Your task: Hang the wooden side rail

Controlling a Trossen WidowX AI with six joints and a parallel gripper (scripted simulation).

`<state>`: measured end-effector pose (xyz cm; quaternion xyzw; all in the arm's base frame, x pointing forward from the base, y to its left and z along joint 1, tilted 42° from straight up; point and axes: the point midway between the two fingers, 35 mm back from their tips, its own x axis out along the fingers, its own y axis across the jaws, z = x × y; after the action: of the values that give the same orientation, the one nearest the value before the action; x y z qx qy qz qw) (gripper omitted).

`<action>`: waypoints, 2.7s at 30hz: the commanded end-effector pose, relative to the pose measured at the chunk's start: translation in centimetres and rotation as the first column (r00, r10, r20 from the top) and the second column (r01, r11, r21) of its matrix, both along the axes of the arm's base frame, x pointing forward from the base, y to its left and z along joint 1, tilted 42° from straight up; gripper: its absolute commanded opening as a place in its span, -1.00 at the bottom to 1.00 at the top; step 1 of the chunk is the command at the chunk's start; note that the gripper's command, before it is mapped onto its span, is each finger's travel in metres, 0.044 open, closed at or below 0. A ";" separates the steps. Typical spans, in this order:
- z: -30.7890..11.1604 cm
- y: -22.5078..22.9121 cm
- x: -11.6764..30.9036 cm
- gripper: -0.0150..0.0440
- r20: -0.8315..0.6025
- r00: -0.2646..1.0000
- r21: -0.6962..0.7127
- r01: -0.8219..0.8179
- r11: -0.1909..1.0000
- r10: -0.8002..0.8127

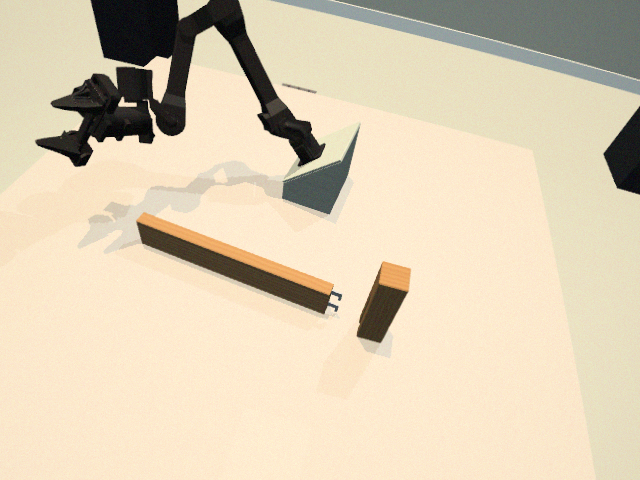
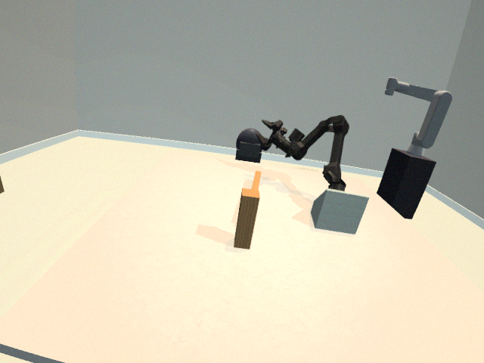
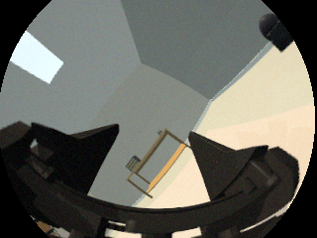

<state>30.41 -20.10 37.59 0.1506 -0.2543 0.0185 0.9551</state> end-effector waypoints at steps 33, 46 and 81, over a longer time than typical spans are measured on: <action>-41.8 29.6 1.1 1.00 -0.795 0.595 -0.423 -0.402 0.812 -0.119; -45.7 31.0 -4.8 1.00 -0.801 0.539 -0.574 -0.569 0.589 -0.260; -43.9 32.2 2.5 1.00 -0.894 0.302 -0.406 -0.859 0.313 -0.330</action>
<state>28.76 11.50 -10.16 -0.3293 0.3601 0.1984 0.8500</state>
